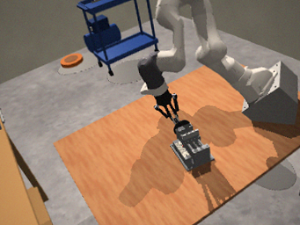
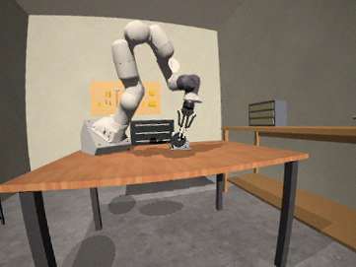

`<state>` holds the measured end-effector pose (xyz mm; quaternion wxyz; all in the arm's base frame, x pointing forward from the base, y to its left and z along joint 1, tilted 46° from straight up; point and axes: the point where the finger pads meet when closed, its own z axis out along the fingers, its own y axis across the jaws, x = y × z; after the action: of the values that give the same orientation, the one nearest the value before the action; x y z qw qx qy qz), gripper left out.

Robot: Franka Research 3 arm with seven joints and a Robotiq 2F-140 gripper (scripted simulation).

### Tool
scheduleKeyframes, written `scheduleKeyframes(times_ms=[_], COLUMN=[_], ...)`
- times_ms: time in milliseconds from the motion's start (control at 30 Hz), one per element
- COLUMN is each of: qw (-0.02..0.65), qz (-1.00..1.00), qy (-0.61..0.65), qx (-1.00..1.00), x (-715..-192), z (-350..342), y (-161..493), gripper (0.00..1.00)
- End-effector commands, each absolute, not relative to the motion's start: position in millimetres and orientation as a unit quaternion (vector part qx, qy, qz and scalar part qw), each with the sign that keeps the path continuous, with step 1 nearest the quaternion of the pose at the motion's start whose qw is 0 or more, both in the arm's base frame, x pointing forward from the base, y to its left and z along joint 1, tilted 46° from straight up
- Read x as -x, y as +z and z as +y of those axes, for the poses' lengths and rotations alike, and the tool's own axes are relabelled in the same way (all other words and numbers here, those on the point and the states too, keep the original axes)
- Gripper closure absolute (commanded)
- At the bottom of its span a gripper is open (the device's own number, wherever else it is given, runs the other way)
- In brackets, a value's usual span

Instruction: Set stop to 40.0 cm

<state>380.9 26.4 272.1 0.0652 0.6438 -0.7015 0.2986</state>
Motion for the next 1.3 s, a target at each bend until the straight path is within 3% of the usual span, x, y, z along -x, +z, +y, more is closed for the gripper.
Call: scheduleKeyframes(times_ms=[0,767,1267], qw=[0.066,0.066,0.066], qz=[-0.700,-0.700,-0.700], qy=[0.297,0.297,0.297], qx=[-0.645,-0.645,-0.645], x=[-386.5,-414.9,-406.5], z=[24.0,7.1,-6.6], y=[269.2,248.0,220.3], gripper=[0.96,0.96,0.96])
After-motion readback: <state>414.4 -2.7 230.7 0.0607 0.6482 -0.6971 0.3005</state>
